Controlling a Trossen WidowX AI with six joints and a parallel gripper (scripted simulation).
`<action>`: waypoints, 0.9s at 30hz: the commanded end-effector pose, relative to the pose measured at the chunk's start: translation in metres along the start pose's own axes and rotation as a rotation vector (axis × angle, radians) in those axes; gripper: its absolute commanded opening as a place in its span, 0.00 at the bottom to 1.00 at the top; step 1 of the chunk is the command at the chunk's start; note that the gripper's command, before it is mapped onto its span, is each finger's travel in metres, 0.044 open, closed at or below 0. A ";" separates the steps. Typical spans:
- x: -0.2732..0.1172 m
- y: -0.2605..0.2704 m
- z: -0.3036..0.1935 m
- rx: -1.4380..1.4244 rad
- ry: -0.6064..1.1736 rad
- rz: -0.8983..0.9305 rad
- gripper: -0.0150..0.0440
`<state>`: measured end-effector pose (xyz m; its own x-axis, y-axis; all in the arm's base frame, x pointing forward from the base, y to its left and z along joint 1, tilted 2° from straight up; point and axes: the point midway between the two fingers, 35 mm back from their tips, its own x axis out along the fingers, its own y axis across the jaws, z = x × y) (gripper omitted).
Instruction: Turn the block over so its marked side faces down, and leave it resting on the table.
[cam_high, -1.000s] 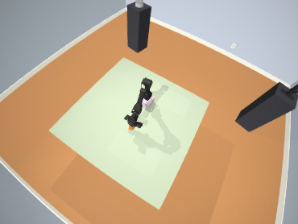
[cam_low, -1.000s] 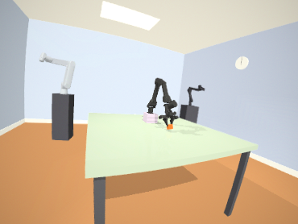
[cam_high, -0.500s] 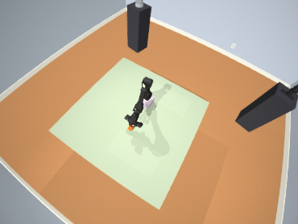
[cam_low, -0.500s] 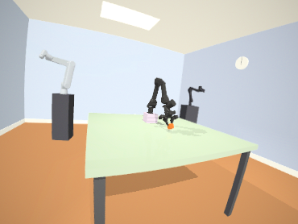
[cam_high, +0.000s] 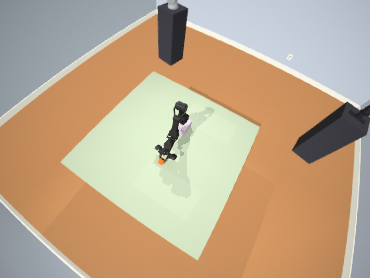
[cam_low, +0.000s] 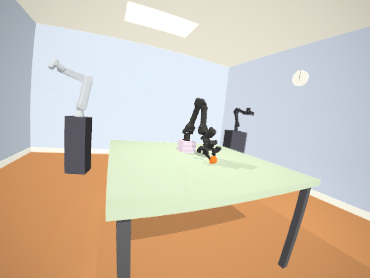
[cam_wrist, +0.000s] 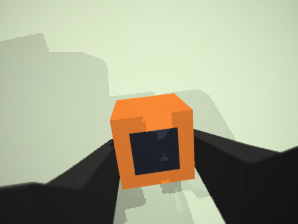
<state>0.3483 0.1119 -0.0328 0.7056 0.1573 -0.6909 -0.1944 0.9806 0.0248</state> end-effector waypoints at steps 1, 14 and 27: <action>0.003 -0.001 -0.008 -0.006 -0.030 -0.004 0.25; -0.002 -0.002 -0.015 -0.002 -0.202 -0.004 0.25; -0.012 -0.003 -0.015 0.002 -0.299 -0.004 0.25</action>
<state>0.3301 0.1060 -0.0362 0.8705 0.1833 -0.4567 -0.1915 0.9811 0.0289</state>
